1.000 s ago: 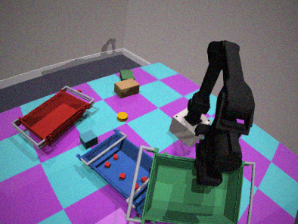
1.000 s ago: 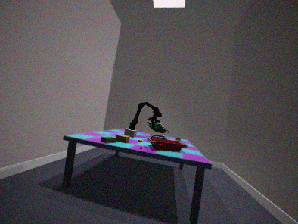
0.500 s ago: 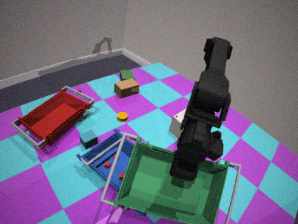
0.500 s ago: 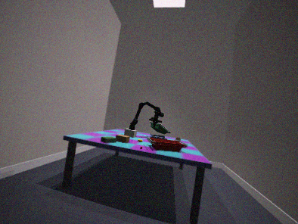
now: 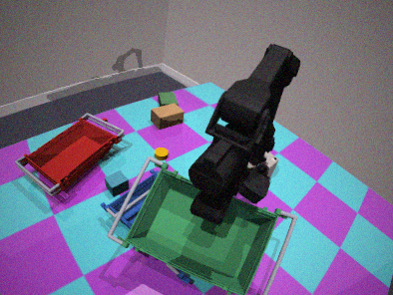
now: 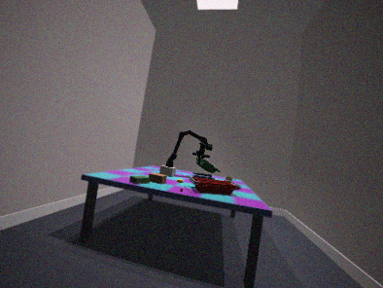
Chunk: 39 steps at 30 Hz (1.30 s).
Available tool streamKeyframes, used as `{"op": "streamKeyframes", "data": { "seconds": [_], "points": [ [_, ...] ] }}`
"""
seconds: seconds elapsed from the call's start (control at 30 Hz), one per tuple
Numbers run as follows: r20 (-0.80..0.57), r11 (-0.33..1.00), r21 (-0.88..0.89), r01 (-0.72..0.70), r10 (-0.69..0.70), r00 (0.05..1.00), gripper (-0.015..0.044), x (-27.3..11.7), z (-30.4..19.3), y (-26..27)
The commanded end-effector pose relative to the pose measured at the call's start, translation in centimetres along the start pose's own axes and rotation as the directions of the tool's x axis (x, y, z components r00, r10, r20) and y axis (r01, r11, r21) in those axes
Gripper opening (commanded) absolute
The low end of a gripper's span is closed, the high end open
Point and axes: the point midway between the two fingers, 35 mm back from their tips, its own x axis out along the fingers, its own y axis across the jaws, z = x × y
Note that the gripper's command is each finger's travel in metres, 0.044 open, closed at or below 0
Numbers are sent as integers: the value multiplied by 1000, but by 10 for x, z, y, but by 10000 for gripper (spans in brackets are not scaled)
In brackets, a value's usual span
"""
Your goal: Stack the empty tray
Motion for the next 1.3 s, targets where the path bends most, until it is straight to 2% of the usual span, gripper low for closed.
{"op": "streamKeyframes", "data": {
  "seconds": [0.0,0.8,1.27],
  "points": [
    [1,999,26,34,-34,999,0,-8,-11,0],
    [-10,968,249,41,-40,999,0,-10,-95,29],
    [-10,966,255,41,-40,999,0,-10,-97,30]
  ]
}}
